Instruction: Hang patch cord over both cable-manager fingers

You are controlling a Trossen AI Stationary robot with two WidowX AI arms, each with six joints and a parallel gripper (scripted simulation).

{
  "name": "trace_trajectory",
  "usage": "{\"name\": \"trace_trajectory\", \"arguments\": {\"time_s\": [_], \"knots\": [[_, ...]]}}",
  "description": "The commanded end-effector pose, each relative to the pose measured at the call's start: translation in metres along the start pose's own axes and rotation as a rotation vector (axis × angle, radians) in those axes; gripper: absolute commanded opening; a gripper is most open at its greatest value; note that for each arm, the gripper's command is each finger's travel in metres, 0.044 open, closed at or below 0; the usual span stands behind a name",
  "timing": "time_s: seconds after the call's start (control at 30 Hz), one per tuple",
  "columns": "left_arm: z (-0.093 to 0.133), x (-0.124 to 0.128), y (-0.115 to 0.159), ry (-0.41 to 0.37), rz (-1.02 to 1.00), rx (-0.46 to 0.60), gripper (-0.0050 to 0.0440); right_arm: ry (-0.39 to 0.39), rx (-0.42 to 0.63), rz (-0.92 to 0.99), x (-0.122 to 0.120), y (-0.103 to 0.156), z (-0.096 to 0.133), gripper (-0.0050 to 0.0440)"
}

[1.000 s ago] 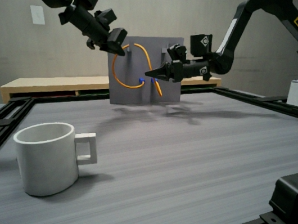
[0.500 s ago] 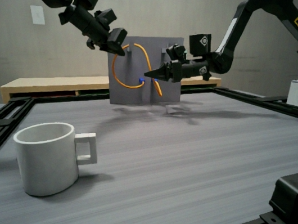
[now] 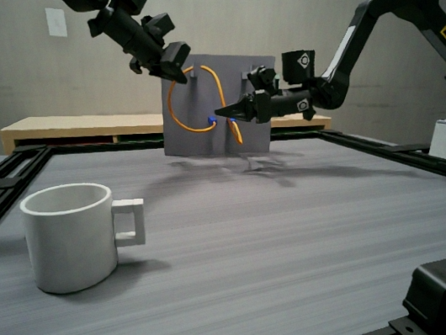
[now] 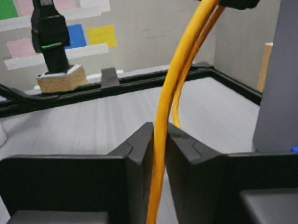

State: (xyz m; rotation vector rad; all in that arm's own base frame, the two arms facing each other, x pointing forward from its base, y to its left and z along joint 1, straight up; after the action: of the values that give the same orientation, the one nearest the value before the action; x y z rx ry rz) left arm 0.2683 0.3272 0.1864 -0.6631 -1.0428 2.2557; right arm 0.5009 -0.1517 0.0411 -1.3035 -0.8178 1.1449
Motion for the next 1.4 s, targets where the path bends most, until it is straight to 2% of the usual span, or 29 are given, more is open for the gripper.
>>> {"name": "trace_trajectory", "arguments": {"time_s": [0.0,1.37], "knots": [[0.0065,-0.0019,-0.0096,0.004,-0.007,-0.031,0.004,0.012,-0.058,-0.007,-0.0032,-0.0296,-0.0034,0.0025],[0.0065,-0.0019,-0.0096,0.004,-0.007,-0.031,0.004,0.029,-0.007,-0.043,0.0,-0.0311,-0.0099,0.0025]]}}
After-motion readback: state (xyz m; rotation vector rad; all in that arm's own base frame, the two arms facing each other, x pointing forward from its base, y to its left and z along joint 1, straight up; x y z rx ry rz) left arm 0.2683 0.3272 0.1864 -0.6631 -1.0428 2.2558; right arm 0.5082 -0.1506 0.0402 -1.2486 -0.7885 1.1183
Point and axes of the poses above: on each arm, the point midway between the two fingers, 35 mm back from their tips, its own z axis back along the fingers, its own x axis across the jaws, y = z × x, the point moved 7 cm from there along z, back along the fingers, and after that the axes turned 14 degrees about z, right-handed, at the moved point
